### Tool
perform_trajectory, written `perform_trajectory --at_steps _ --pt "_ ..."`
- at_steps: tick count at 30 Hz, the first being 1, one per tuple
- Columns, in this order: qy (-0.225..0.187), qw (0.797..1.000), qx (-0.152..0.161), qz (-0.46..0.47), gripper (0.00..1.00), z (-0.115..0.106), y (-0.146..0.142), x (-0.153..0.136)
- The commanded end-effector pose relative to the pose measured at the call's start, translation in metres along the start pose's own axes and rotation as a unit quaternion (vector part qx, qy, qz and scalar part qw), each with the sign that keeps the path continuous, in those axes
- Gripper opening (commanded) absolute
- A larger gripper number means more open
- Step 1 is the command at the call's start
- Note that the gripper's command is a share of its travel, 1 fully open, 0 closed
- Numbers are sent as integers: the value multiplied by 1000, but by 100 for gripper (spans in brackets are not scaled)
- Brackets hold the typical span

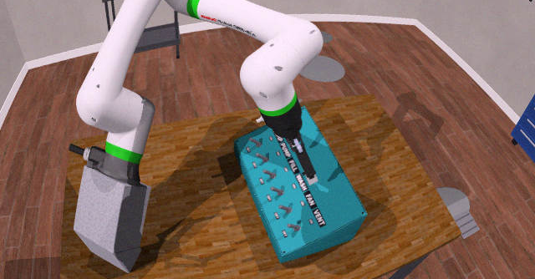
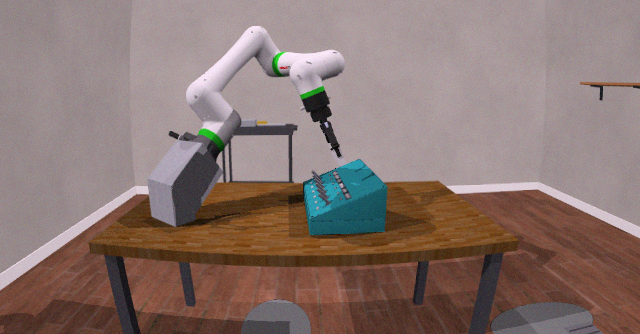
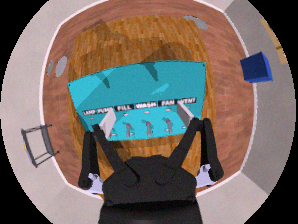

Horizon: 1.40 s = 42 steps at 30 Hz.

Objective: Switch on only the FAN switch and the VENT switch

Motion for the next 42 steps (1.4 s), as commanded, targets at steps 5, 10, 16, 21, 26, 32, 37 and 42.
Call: perform_trajectory --at_steps 5,10,16,21,26,32,37,42 --pt "0 1000 0 0 100 0 0 0" --pt "0 1000 0 0 100 0 0 0" --pt "0 1000 0 0 100 0 0 0" --pt "0 1000 0 0 100 0 0 0" --pt "0 1000 0 0 100 0 0 0" --pt "0 1000 0 0 100 0 1 0" --pt "0 1000 0 0 100 0 4 0" --pt "0 1000 0 0 100 0 15 0"
Point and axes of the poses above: the point where the finger pads meet when closed, its own z axis out along the fingers, its own y axis across the jaws, x = y × z, the point moved 2 cm from there along -z, back along the fingers, and after that the axes turned 1 degree about -z, right-handed, at the moved point
